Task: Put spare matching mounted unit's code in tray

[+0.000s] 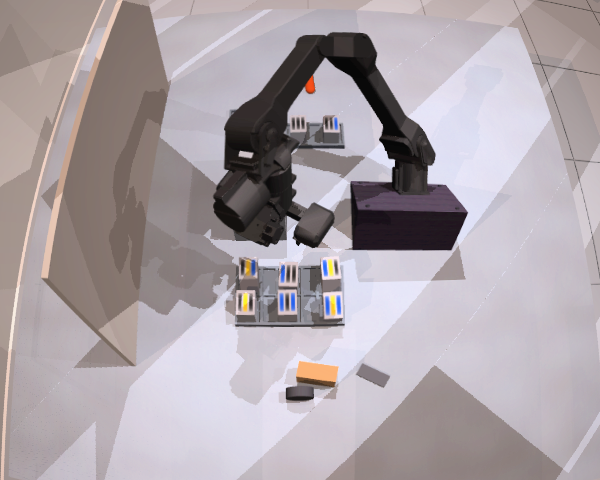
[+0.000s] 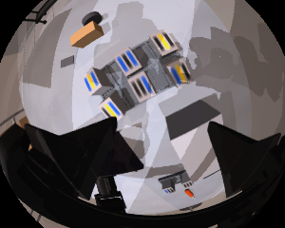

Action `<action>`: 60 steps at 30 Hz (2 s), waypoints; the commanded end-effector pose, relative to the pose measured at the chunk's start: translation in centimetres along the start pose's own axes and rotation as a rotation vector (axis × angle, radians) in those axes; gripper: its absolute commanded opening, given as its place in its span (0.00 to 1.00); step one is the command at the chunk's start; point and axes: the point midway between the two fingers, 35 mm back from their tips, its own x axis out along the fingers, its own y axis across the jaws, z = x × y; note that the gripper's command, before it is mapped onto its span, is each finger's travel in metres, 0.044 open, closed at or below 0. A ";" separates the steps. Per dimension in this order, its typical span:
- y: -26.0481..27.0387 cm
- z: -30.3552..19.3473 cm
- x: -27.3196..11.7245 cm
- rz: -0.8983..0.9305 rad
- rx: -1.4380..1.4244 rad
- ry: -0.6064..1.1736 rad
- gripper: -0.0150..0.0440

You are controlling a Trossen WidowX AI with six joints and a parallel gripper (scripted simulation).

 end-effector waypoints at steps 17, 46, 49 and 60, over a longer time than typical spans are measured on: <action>9.9 -1.9 3.6 0.011 -0.611 0.045 0.82; 9.6 -2.3 8.6 0.010 -0.611 0.045 0.76; 9.6 -2.3 9.1 0.010 -0.611 0.045 0.76; 9.5 -2.4 10.9 0.010 -0.610 0.045 0.76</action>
